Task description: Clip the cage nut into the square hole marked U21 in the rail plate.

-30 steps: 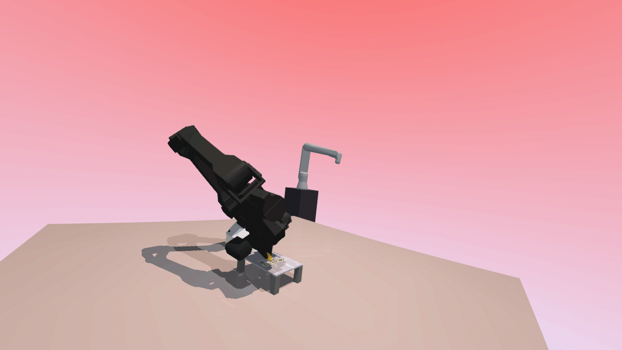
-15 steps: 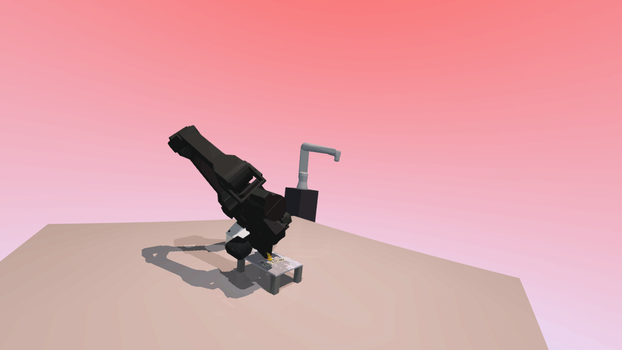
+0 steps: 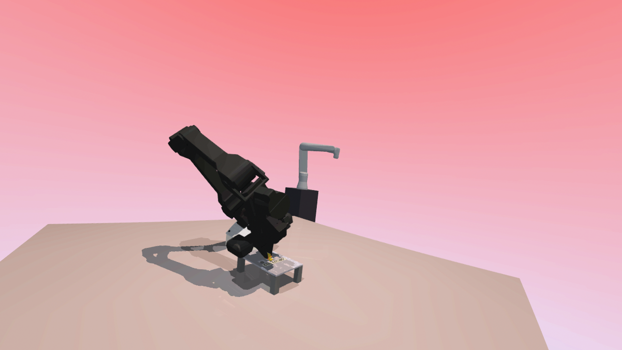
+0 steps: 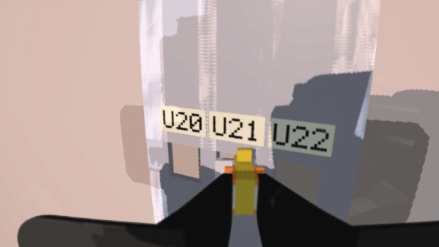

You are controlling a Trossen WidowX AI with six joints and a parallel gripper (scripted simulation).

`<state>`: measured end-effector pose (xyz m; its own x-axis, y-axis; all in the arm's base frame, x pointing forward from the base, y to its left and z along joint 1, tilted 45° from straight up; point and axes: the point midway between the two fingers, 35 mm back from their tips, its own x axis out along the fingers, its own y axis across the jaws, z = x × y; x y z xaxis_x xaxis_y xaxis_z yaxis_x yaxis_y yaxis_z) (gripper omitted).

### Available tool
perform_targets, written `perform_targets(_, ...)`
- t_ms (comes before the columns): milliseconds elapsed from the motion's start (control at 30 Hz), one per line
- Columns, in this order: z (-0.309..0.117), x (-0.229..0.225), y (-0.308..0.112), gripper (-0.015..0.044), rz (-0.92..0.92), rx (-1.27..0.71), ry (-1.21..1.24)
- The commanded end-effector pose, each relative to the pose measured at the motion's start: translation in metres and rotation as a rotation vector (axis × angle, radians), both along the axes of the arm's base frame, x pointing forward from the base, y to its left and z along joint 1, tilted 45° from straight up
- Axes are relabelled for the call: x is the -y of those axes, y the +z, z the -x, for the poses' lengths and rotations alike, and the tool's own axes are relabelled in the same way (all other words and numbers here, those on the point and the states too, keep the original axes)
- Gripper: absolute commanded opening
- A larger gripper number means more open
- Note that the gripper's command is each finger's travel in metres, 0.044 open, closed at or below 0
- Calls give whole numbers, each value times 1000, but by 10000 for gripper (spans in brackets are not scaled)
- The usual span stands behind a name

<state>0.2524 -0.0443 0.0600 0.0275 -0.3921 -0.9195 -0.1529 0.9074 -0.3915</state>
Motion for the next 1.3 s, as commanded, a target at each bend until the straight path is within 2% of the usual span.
perform_targets(0, 1, 0, -1, 24, 8, -1, -3)
perform_targets(1267, 2, -3, -3, 24, 94, 12, -2)
